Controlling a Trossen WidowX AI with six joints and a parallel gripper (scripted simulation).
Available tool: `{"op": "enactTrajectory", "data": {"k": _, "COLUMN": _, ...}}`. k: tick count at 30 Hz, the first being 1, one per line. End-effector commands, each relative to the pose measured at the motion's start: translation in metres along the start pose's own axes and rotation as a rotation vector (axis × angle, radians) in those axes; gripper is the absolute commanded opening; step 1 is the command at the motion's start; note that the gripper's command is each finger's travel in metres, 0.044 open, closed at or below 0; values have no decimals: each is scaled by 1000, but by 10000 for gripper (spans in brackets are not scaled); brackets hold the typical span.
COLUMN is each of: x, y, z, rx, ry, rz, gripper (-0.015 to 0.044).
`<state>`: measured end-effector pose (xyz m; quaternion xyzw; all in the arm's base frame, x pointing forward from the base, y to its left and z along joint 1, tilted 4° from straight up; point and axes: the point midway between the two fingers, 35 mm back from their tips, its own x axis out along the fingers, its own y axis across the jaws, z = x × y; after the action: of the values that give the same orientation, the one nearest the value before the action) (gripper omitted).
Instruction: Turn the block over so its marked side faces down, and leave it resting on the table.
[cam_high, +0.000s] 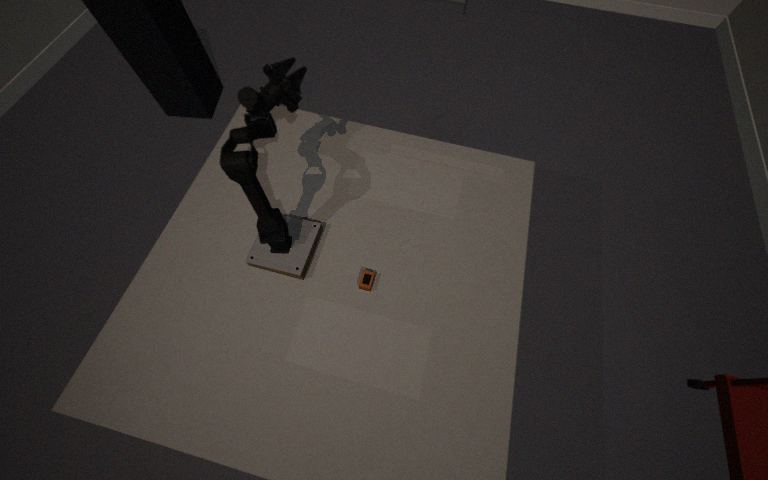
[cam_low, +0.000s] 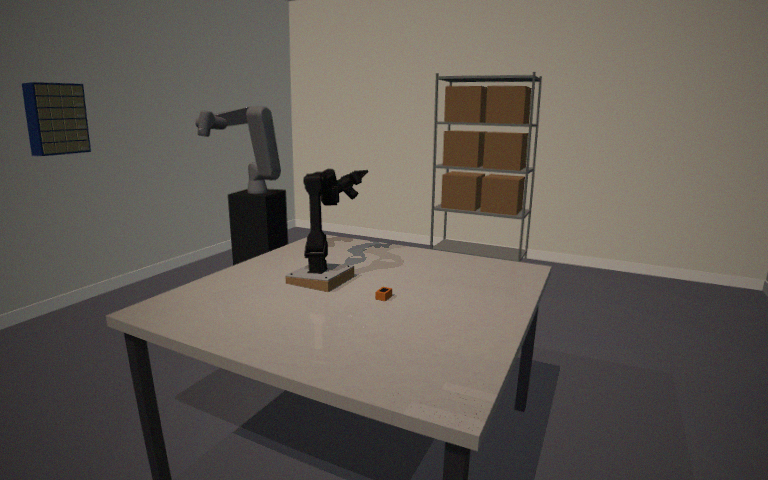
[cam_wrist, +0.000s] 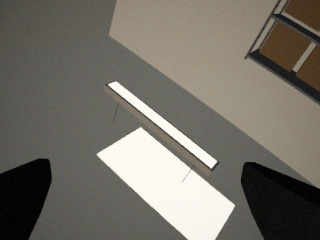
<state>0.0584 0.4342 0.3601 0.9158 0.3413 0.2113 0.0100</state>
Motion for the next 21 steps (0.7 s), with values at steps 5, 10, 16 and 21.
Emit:
{"op": "enactTrajectory", "data": {"k": 5, "x": 20, "y": 15, "z": 18, "rx": -182, "ry": -35, "rz": 14, "gripper": 440}}
{"op": "enactTrajectory", "data": {"k": 10, "x": 57, "y": 50, "z": 60, "rx": -551, "ry": -136, "rz": 21, "gripper": 440}}
{"op": "enactTrajectory", "data": {"k": 16, "x": 94, "y": 113, "z": 124, "rx": -1013, "ry": -321, "rz": -35, "gripper": 440}}
{"op": "enactTrajectory", "data": {"k": 21, "x": 108, "y": 173, "z": 174, "rx": -1323, "ry": -496, "rz": -136, "gripper": 440}}
